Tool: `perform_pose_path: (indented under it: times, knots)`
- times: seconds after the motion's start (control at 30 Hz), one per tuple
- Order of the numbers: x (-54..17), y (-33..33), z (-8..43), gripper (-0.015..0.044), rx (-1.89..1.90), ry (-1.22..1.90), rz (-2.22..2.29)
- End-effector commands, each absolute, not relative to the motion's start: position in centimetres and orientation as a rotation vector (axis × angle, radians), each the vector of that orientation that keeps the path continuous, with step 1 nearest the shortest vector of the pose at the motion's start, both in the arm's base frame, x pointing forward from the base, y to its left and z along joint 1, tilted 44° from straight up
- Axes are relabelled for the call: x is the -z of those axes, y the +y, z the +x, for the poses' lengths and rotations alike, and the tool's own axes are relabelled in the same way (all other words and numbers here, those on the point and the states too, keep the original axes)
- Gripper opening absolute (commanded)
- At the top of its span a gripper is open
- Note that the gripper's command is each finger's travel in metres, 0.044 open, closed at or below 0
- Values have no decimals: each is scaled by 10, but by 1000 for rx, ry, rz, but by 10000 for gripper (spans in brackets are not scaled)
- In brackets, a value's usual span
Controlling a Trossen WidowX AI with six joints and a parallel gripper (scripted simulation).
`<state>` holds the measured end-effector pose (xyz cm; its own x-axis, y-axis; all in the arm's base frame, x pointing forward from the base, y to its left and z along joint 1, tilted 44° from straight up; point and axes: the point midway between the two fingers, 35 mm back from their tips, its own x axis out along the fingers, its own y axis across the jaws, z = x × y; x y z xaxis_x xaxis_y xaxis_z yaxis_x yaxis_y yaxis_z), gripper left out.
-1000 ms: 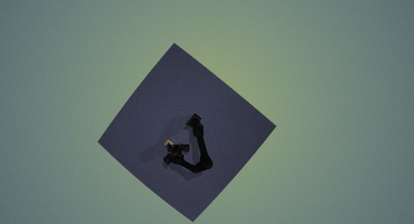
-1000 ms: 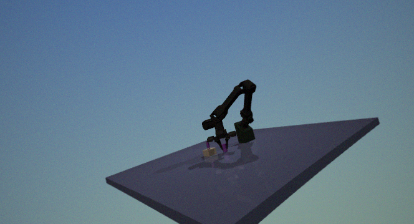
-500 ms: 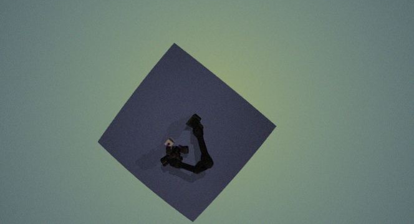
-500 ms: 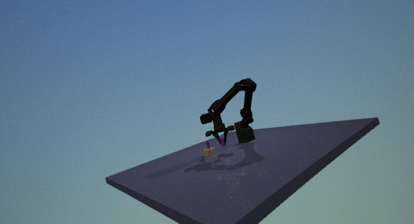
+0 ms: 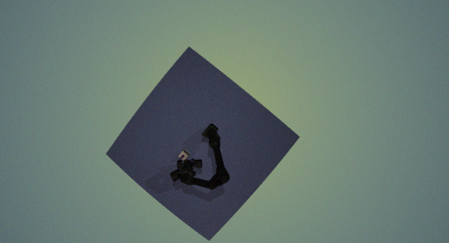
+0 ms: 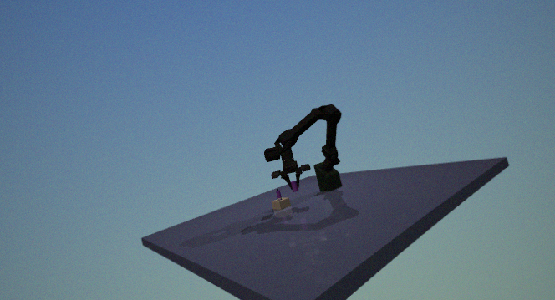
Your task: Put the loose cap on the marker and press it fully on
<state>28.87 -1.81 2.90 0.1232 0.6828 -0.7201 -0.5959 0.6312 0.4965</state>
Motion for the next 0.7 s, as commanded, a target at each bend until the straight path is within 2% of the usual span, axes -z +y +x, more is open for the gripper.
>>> perform_pose_path:
  times: [0.0,0.67]
  knots:
    - [-27,-31,295,0,-930,1107,88]
    - [-14,-87,312,0,-928,1109,84]
